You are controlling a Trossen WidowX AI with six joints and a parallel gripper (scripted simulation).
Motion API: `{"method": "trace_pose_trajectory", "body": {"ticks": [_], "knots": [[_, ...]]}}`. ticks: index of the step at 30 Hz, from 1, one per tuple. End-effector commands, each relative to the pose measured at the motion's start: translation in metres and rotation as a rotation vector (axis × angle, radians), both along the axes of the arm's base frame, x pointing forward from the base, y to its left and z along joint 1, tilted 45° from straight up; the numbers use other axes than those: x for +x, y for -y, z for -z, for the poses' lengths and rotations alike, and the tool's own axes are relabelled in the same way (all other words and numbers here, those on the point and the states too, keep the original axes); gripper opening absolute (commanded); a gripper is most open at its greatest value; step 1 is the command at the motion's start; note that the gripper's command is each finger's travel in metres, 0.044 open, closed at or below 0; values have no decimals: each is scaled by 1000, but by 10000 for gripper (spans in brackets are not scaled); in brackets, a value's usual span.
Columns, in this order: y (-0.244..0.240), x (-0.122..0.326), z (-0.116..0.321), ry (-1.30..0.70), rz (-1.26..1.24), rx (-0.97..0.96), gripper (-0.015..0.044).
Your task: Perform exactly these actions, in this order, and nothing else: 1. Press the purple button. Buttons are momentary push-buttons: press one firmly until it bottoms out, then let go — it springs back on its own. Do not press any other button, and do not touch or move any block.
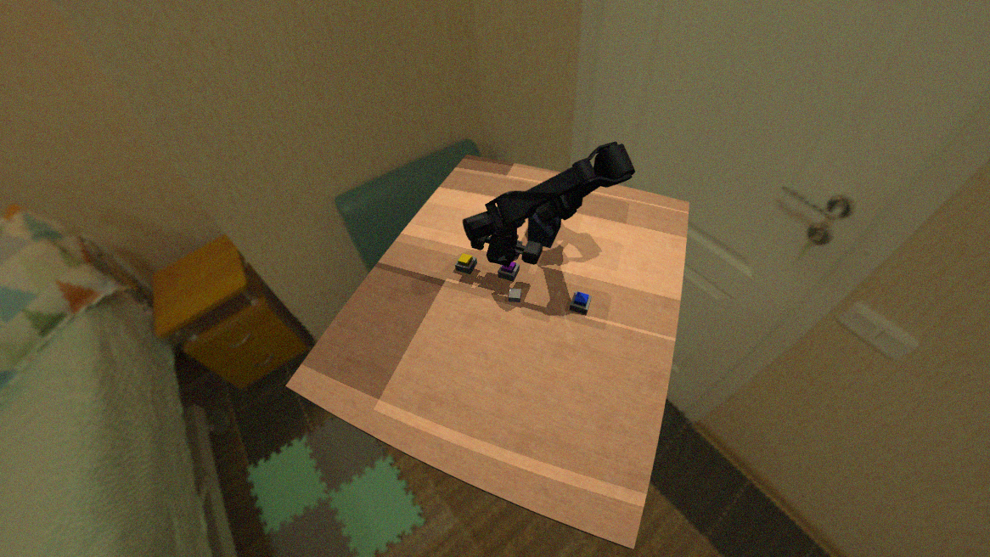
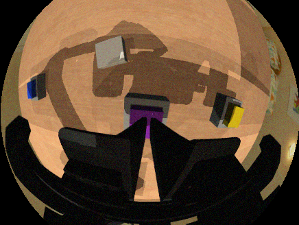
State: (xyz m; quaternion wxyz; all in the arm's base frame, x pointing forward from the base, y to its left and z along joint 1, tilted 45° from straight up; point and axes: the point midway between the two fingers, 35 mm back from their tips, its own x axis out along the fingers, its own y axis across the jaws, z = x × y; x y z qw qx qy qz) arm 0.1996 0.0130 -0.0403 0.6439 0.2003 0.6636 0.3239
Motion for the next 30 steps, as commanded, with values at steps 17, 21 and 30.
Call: {"method": "trace_pose_trajectory", "body": {"ticks": [17, 21, 30], "knots": [[-6, -5, 4, -16, 3, 9, 20], [-6, -5, 4, -16, 3, 9, 20], [18, -2, -20, -16, 3, 7, 20]]}}
